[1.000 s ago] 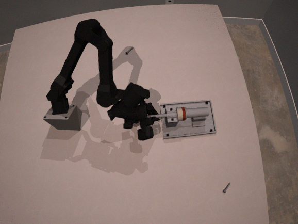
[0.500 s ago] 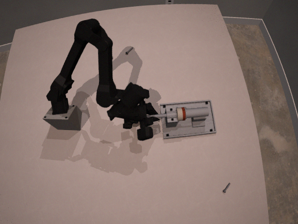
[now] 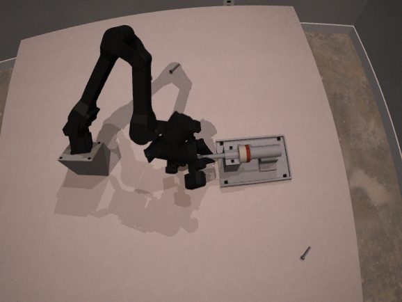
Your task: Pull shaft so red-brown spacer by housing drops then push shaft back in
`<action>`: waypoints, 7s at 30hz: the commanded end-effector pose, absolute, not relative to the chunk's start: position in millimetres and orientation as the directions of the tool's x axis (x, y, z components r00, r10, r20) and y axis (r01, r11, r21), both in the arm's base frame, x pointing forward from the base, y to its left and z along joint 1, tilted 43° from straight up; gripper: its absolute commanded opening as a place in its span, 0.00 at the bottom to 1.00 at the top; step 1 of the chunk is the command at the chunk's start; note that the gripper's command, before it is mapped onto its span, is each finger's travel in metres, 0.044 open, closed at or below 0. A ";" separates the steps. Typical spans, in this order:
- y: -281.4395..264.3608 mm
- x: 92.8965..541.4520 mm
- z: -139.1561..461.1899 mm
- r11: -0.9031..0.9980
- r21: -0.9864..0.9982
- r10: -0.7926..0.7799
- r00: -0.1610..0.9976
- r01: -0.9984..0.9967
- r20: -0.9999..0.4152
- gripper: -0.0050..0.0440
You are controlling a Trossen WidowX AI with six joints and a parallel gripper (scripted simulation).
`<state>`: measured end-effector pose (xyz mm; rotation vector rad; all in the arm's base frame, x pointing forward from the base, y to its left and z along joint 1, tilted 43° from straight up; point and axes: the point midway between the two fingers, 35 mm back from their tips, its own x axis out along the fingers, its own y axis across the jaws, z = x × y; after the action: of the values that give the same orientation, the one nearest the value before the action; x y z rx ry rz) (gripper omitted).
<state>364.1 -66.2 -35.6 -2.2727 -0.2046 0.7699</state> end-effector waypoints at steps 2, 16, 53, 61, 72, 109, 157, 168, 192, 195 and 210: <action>-65.9 363.1 -35.4 -0.731 -0.678 0.355 0.809 -0.073 -0.469 0.10; -65.7 361.9 -35.5 -0.731 -0.678 0.355 0.809 -0.073 -0.469 0.10; -65.1 358.6 -35.8 -0.731 -0.678 0.355 0.809 -0.073 -0.469 0.10; -65.0 358.0 -35.8 -0.731 -0.678 0.355 0.809 -0.073 -0.469 0.10; -64.8 356.9 -35.9 -0.731 -0.678 0.355 0.809 -0.073 -0.469 0.10; -64.3 353.6 -36.1 -0.731 -0.678 0.355 0.809 -0.073 -0.469 0.10; -63.6 349.4 -36.4 -0.731 -0.678 0.355 0.809 -0.073 -0.469 0.10; -63.5 348.5 -36.5 -0.731 -0.678 0.355 0.809 -0.073 -0.469 0.10; -63.1 346.3 -36.6 -0.731 -0.678 0.355 0.809 -0.073 -0.469 0.10; -63.1 346.1 -36.6 -0.731 -0.678 0.355 0.809 -0.073 -0.469 0.10; -62.9 344.7 -36.7 -0.731 -0.678 0.355 0.809 -0.073 -0.469 0.10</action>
<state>345.5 -63.2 -37.0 -2.2716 -0.2036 0.7704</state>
